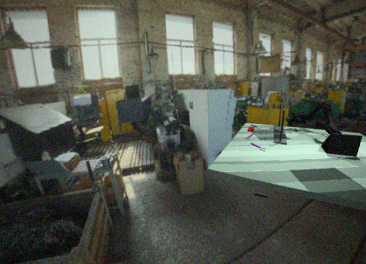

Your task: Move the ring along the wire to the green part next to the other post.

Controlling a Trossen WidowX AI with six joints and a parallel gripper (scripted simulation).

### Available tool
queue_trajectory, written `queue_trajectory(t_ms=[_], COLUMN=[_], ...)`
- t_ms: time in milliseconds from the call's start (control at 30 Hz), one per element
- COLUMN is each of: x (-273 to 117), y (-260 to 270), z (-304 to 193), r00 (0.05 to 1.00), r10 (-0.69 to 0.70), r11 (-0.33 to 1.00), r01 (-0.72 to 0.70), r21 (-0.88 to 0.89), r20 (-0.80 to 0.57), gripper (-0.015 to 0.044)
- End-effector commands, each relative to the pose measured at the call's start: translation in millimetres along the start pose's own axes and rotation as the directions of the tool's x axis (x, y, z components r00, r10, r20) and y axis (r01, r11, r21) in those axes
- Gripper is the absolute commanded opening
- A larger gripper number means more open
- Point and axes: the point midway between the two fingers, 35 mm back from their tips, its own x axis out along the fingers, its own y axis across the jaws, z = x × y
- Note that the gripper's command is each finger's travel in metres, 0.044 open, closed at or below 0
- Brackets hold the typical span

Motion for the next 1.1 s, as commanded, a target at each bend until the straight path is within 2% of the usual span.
queue_trajectory(t_ms=[0, 167, 233, 500, 733, 1067], x=[-17, -47, -55, -60, -10, -4], y=[-32, -71, -81, -82, -59, -60], z=[-1, 1, 1, 3, 41, 42], r00=[0.997, 0.984, 0.979, 0.979, 0.978, 0.978], r10=[-0.074, -0.171, -0.195, -0.198, -0.198, -0.198], r11=[0.963, 0.781, 0.712, 0.703, 0.703, 0.703], r01=[0.076, 0.163, 0.178, 0.179, 0.183, 0.184], r21=[-0.260, -0.603, -0.679, -0.688, -0.687, -0.687], r20=[0.016, 0.044, 0.052, 0.053, 0.058, 0.058], gripper=[0.0160, 0.0160, 0.0160, 0.0160, 0.0160, 0.0160])
